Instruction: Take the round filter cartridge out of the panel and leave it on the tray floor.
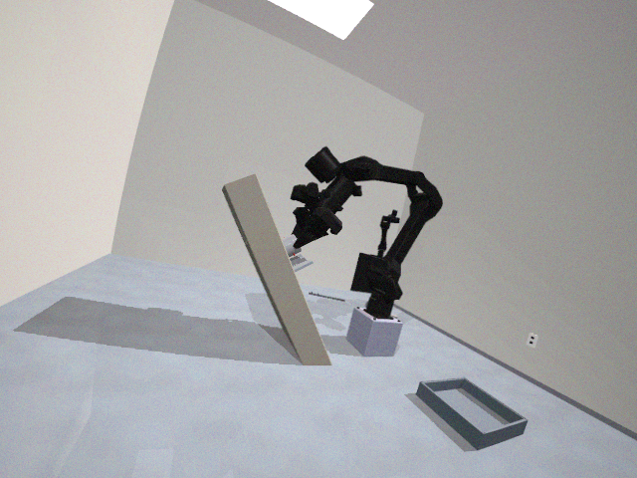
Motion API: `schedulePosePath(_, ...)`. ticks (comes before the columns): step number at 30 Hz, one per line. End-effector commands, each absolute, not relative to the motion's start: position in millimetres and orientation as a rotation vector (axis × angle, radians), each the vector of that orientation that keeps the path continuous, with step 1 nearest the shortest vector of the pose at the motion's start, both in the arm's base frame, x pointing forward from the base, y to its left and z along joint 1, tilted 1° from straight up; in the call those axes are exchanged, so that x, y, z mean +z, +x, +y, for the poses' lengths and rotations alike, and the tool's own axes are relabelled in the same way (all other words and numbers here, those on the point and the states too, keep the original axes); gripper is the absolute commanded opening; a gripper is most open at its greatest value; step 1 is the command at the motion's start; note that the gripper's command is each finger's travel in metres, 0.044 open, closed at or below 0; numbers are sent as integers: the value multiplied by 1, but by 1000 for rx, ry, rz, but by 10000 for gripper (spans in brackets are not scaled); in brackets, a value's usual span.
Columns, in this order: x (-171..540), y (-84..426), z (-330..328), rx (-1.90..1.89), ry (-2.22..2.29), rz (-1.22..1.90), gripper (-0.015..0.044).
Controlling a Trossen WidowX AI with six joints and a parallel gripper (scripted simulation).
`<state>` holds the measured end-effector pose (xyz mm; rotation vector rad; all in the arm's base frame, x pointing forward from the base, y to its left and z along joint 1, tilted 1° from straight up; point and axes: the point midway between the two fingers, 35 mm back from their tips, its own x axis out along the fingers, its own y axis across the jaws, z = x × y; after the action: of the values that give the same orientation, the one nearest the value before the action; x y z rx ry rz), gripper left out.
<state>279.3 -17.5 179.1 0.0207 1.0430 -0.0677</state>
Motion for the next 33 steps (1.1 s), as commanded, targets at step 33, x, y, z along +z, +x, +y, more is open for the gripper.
schedulePosePath(33,246,253,40,-66,28,1045,0)
